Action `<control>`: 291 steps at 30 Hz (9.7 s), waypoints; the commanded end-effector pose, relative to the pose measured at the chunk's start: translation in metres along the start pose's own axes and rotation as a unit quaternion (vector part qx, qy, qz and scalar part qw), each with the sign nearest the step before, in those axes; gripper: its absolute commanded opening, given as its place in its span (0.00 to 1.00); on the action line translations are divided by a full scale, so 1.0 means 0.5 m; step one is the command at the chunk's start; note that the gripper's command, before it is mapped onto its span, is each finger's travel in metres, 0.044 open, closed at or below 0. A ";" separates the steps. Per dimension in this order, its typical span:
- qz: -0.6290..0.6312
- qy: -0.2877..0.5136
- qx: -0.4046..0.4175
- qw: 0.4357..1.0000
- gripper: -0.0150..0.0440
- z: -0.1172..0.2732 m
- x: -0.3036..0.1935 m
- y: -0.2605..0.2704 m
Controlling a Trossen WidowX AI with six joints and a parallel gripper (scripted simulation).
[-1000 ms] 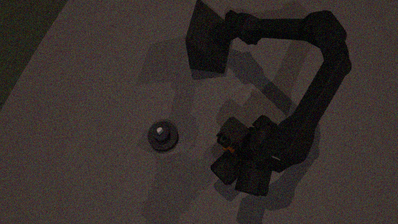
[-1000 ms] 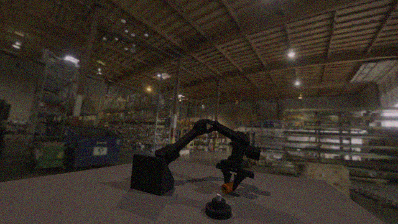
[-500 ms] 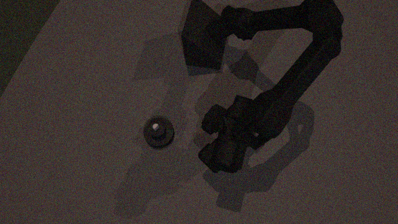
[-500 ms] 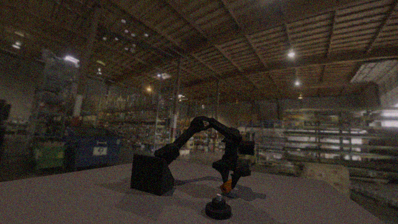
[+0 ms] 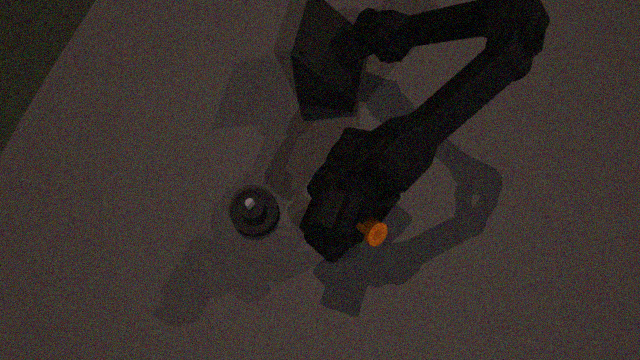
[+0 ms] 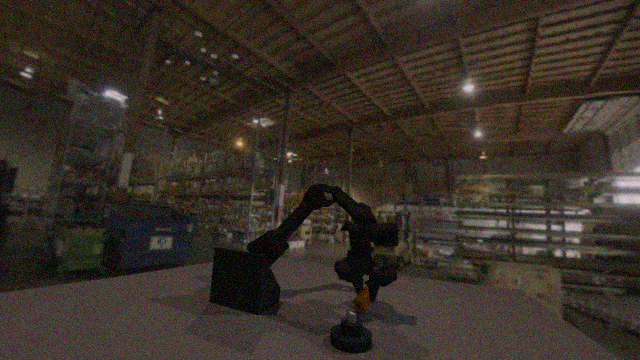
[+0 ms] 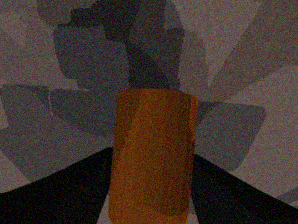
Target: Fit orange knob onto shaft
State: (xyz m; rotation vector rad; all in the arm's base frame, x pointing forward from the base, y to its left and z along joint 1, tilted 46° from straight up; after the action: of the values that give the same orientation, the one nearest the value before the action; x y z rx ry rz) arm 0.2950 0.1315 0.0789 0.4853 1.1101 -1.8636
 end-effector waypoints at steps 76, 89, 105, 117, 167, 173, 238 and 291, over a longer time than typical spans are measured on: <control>-0.038 0.263 -0.051 0.963 0.87 0.011 0.119 0.029; -0.040 0.261 -0.044 0.963 1.00 0.017 0.123 0.038; -0.021 0.251 -0.021 0.968 1.00 0.133 0.102 0.036; -0.042 0.257 -0.037 0.965 1.00 0.168 0.080 0.018; 0.806 -0.088 -0.087 0.579 1.00 0.212 0.038 0.006; 0.888 -0.073 -0.100 0.442 1.00 0.211 0.036 0.007; 0.919 -0.065 -0.105 0.374 1.00 0.030 0.082 0.016; 0.919 -0.069 -0.106 0.374 0.25 0.144 0.023 0.035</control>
State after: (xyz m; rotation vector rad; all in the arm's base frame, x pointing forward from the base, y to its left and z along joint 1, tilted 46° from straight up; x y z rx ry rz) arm 0.3060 0.0721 0.0886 0.7994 0.0750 0.3296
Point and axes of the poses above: the point midway between the two fingers, 35 mm back from their tips, its own z axis back along the fingers, its own y axis across the jaws, x = y × z, the point moved 3 cm from there along z, back along the fingers, and after that the axes turned 9 degrees about -z, right-handed, at the moved point
